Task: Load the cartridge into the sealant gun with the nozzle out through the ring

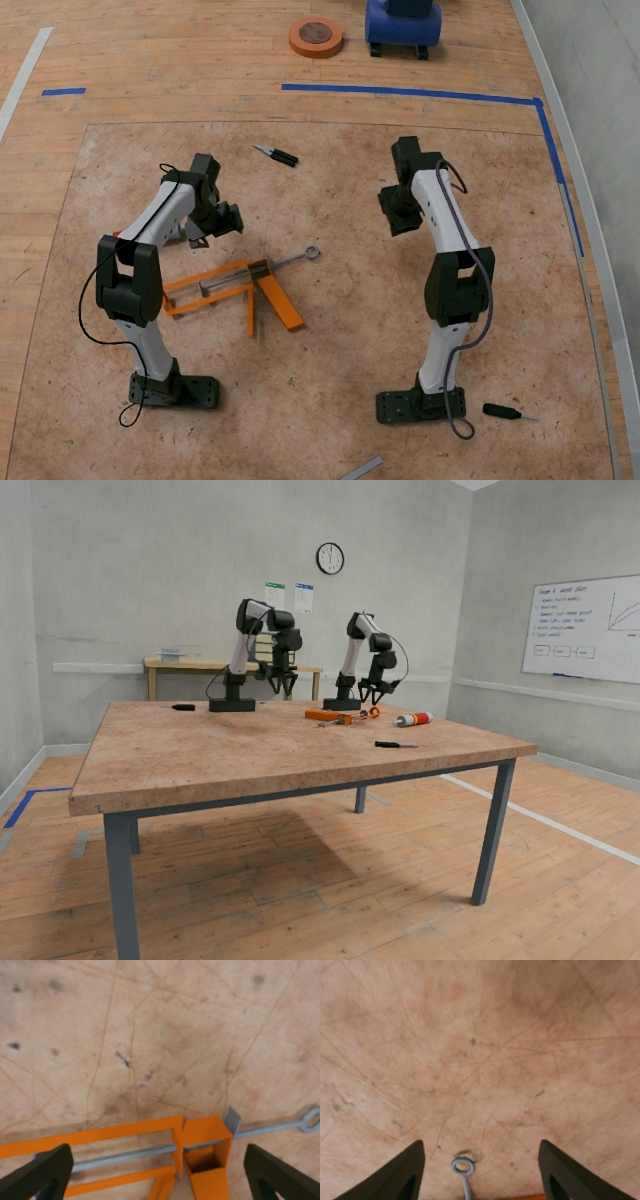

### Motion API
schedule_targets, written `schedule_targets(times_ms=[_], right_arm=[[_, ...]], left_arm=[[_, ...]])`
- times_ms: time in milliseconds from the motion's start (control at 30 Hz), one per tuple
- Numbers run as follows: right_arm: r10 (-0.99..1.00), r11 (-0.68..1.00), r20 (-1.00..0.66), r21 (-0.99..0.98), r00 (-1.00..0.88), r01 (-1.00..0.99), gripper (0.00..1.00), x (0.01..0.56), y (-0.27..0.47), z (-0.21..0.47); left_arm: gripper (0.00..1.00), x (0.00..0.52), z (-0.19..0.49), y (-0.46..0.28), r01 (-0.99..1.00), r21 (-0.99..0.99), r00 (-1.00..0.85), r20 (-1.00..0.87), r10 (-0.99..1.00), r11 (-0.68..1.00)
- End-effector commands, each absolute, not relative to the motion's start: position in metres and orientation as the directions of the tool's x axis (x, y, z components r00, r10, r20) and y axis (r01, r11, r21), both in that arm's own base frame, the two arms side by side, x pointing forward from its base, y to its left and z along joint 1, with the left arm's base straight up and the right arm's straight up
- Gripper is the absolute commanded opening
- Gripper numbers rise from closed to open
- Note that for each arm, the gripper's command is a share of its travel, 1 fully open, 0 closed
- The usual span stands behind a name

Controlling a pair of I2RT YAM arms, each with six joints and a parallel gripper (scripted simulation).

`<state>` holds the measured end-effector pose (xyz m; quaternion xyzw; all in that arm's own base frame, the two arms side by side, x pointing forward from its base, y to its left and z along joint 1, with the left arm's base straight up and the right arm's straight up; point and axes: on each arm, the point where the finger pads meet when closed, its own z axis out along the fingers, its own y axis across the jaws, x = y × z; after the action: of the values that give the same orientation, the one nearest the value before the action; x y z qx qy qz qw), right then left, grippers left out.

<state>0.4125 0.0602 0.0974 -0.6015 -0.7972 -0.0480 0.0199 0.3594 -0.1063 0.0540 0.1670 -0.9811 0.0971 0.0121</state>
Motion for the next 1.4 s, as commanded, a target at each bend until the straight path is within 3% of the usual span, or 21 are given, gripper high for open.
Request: schedule_targets(times_ms=[0, 733, 1367], right_arm=[[0.96, 0.246, 0.116, 0.084, -0.255, 0.966, 0.62, 0.425, 0.073, 0.099], [0.912, 0.33, 0.263, -0.01, -0.316, 0.944, 0.62, 0.411, 0.202, 0.056], [0.899, 0.356, 0.246, 0.07, -0.362, 0.932, 0.62, 0.418, 0.204, 0.071]], left_arm=[[0.92, 0.359, 0.051, -0.105, -0.389, -0.122, -0.921, 0.068, -0.383, 0.913], [0.92, 0.328, 0.042, -0.18, -0.395, 0.042, -0.919, -0.005, -0.395, 0.918], [0.92, 0.331, 0.051, -0.184, -0.359, -0.031, -0.933, -0.016, -0.359, 0.933]])
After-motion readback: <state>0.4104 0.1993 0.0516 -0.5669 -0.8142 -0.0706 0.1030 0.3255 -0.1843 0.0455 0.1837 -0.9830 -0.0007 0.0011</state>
